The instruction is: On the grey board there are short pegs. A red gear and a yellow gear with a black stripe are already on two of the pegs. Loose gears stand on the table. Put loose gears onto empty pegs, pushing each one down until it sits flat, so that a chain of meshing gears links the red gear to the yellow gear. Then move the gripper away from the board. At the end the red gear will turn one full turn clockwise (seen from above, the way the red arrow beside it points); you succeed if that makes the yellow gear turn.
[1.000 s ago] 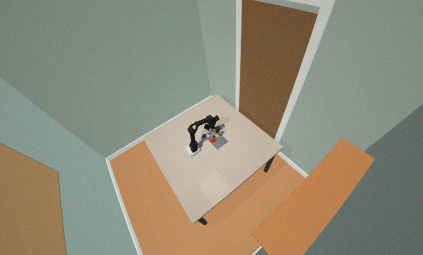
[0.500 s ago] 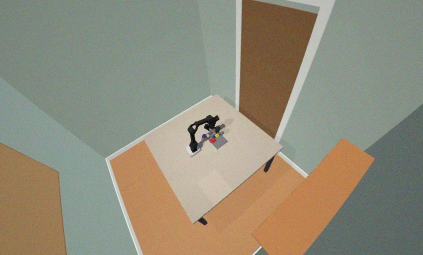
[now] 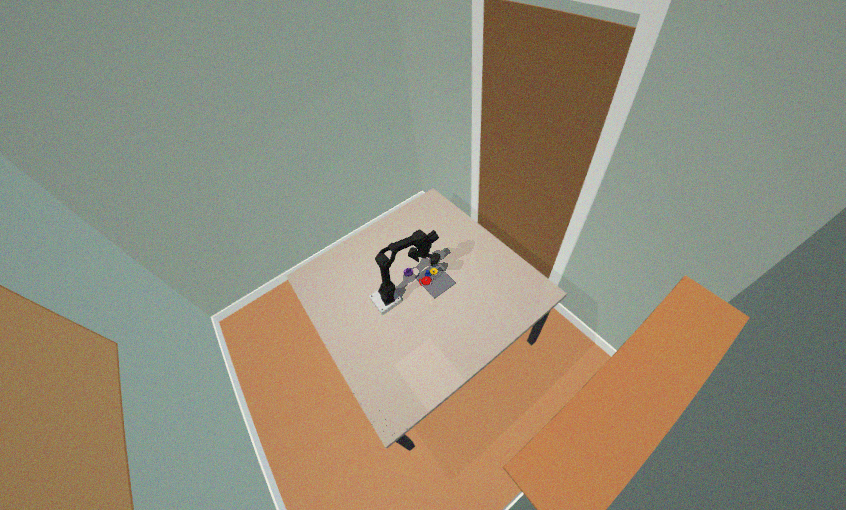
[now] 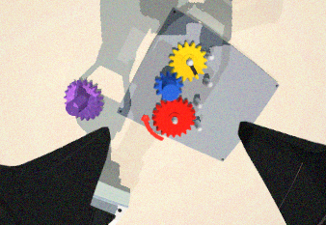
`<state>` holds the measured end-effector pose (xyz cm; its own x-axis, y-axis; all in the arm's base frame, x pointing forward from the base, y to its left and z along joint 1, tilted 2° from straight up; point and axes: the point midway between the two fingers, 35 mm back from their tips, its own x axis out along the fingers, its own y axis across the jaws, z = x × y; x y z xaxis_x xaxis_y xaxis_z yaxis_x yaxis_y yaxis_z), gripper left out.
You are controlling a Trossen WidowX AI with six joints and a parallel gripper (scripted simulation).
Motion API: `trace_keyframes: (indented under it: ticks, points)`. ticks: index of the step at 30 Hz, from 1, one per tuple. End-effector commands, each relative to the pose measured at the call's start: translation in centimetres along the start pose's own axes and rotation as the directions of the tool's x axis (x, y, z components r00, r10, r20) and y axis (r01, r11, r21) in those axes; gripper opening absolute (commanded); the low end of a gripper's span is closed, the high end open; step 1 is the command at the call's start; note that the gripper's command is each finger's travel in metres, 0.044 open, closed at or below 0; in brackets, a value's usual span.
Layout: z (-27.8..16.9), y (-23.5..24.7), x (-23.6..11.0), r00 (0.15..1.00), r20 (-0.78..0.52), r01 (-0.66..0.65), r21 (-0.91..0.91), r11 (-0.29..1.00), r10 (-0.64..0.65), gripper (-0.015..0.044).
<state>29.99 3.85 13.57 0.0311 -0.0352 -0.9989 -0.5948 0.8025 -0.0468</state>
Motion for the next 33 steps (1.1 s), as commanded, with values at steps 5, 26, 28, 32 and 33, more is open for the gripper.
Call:
trace_keyframes:
  ticks: [5,26,28,32,33]
  points:
    - [3.4,7.1,-1.3,1.000,0.012,-0.001,-0.007,1.000,0.001,0.0440]
    - [3.5,25.5,-4.0,1.000,0.001,-0.024,0.000,1.000,0.024,0.0440]
    - [3.5,25.5,-4.0,1.000,0.001,-0.024,0.000,1.000,0.024,0.0440]
    - [3.5,25.5,-4.0,1.000,0.001,-0.024,0.000,1.000,0.024,0.0440]
    - [3.5,25.5,-4.0,1.000,0.001,-0.024,0.000,1.000,0.024,0.0440]
